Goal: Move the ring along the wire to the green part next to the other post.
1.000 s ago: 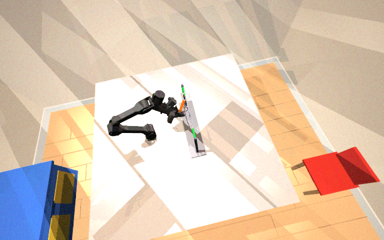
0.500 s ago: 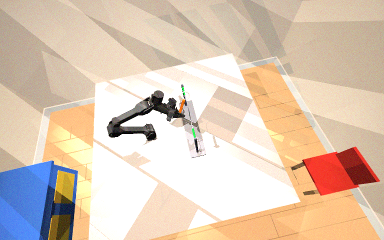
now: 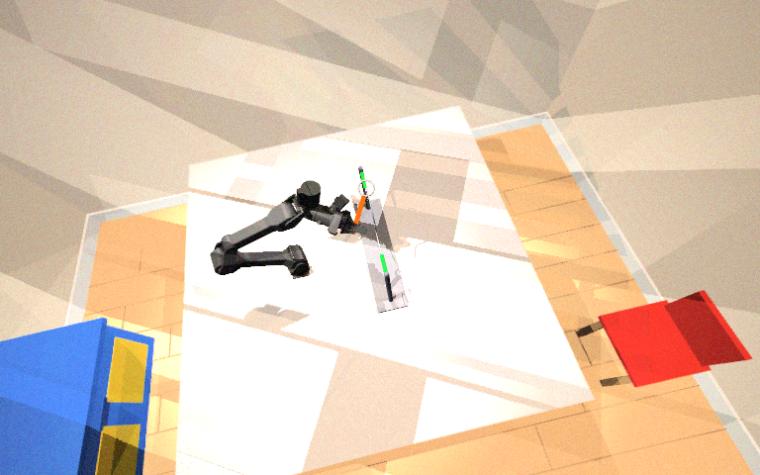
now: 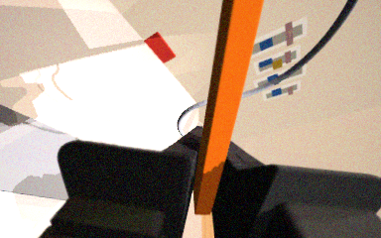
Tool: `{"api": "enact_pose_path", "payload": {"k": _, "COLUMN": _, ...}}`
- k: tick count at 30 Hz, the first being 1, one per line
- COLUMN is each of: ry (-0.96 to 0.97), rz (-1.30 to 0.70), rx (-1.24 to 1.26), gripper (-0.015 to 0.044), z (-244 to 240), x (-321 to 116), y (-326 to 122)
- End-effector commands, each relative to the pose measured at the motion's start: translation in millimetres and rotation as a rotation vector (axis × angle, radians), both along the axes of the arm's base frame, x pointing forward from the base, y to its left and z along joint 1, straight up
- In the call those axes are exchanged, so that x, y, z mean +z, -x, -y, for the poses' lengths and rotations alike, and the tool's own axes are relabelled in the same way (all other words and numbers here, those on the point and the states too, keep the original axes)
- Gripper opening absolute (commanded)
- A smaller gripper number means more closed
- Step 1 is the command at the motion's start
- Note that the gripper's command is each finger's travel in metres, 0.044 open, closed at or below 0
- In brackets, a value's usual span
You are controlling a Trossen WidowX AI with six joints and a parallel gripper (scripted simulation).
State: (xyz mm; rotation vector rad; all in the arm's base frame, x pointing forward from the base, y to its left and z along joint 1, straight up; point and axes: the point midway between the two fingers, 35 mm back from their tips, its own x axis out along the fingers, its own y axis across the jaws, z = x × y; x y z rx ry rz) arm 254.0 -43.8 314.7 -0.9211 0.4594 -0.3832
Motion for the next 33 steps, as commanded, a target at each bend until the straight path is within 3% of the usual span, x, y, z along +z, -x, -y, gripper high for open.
{"api": "enact_pose_path", "payload": {"k": 1, "ry": 0.069, "rz": -0.004, "rx": -0.004, "gripper": -0.0150, "z": 2.0, "x": 0.8, "y": 0.5}}
{"api": "enact_pose_path", "payload": {"k": 33, "ry": 0.578, "rz": -0.003, "rx": -0.010, "gripper": -0.0150, "z": 9.4, "x": 22.1, "y": 0.9}}
